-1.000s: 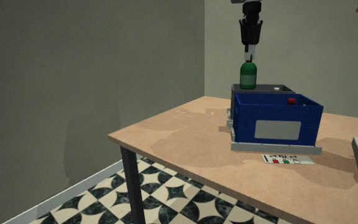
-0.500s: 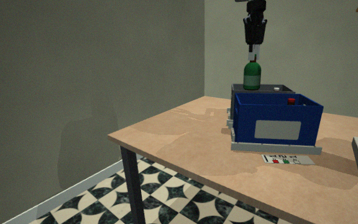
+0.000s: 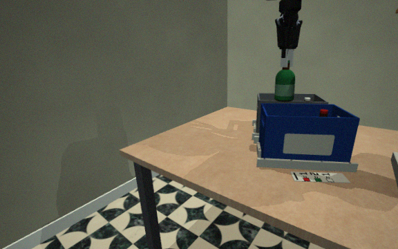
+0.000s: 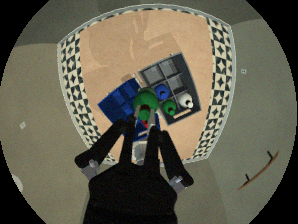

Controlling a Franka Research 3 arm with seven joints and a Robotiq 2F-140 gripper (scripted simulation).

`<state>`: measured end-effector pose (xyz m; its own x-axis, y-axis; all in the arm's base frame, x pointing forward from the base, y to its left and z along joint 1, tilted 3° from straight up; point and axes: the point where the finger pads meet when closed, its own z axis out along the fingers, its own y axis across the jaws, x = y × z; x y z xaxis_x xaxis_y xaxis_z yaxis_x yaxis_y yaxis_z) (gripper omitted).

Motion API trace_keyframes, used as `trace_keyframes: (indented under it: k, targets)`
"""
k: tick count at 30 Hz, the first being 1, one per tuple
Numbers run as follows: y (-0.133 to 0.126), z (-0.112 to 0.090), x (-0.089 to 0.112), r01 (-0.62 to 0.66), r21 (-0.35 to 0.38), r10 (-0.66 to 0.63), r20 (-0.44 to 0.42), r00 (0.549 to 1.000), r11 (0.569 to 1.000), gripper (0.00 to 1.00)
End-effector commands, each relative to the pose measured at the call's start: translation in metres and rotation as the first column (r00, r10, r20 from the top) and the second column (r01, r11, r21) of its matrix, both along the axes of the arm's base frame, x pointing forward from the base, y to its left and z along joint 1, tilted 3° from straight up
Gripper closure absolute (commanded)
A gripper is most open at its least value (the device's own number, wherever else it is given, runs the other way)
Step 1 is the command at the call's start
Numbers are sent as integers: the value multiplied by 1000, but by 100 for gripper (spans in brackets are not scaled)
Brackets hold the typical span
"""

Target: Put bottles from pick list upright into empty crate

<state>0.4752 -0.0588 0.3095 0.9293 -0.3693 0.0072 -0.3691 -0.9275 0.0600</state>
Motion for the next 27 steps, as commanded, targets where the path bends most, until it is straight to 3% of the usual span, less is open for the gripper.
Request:
trace_keyframes:
  k: [1, 27]
  targets:
    - [6, 5, -2, 6, 0, -6, 17, 1000, 1000, 100]
    - [29, 4, -40, 6, 0, -6, 17, 1000, 1000, 100]
